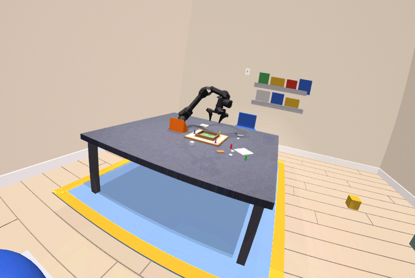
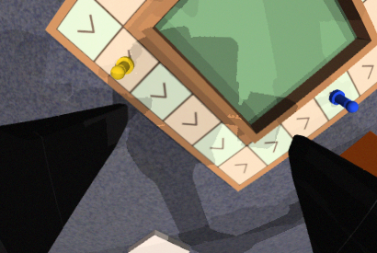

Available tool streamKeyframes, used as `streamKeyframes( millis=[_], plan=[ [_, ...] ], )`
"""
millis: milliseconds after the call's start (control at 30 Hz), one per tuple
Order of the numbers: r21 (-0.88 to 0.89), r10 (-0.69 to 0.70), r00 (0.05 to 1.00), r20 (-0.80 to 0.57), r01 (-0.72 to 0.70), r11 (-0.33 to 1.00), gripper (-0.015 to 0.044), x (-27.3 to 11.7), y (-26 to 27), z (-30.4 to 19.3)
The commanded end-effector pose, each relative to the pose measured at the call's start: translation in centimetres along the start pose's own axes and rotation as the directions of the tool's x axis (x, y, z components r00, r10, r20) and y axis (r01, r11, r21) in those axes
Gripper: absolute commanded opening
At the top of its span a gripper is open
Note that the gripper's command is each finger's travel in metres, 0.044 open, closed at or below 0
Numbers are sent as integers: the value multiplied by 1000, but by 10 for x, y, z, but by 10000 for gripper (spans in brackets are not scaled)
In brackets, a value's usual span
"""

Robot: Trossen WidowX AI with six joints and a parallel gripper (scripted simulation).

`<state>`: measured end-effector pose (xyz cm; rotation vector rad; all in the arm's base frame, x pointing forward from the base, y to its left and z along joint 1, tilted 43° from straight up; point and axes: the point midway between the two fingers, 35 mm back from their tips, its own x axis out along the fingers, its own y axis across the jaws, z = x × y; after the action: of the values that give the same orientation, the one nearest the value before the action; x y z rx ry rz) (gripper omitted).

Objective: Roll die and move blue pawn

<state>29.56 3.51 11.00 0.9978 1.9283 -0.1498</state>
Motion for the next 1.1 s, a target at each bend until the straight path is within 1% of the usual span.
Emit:
streamKeyframes(
  millis=[0,133,300,400,633,700,800,1067],
  plan=[
    [-5,1,1000,2,-1,1000,374,0,-1,3],
    [-106,17,999,31,-14,994,275,1,-27,52],
    [-258,46,998,42,-34,966,275,10,-74,116],
    [-344,63,997,46,-44,938,275,21,-111,151],
    [-530,113,993,47,-71,845,275,58,-198,207],
    [-580,133,990,46,-82,810,275,68,-215,224],
    [-613,147,988,46,-89,785,275,76,-226,235],
    [-613,147,988,45,-89,785,275,78,-225,233]
  ],
)
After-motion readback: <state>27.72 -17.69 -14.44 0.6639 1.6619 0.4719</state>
